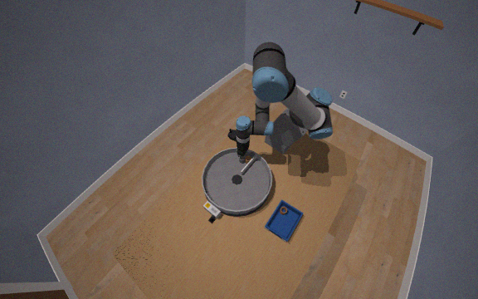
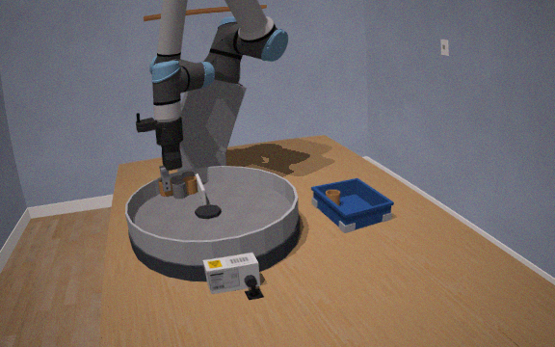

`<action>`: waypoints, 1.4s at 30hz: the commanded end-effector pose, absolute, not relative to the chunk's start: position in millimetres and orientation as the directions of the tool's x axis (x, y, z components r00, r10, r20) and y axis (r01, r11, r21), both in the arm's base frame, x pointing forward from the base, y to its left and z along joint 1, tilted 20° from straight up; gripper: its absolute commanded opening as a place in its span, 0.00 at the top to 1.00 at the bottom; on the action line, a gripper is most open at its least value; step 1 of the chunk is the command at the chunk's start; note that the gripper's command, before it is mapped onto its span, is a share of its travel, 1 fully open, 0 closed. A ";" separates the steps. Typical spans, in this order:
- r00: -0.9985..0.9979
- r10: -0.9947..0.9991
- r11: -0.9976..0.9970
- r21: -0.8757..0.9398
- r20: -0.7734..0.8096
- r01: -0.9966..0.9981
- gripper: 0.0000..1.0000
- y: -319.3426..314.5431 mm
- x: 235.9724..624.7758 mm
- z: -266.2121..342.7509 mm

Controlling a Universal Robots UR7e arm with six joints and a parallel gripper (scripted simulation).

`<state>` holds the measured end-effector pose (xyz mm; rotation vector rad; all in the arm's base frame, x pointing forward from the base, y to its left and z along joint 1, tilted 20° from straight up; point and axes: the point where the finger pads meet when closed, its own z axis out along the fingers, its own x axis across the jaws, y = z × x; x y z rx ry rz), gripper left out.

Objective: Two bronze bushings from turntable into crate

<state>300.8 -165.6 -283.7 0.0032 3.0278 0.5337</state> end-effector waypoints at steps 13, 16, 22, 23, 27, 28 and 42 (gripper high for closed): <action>-0.998 0.014 0.940 0.341 -0.066 -0.010 1.00 -166.2 304.0 -283.2; -0.998 0.014 0.940 0.341 -0.066 -0.010 1.00 -166.2 304.0 -283.2; -0.998 0.014 0.940 0.341 -0.066 -0.010 1.00 -168.8 303.5 -276.2; -0.998 0.014 0.940 0.341 -0.066 -0.010 1.00 -168.8 303.5 -276.2; -0.998 0.014 0.940 0.341 -0.066 -0.010 1.00 -168.8 303.5 -276.2; -0.998 0.014 0.940 0.341 -0.066 -0.010 1.00 -168.8 303.5 -276.2; -0.998 0.014 0.940 0.341 -0.066 -0.010 1.00 -171.3 303.0 -269.2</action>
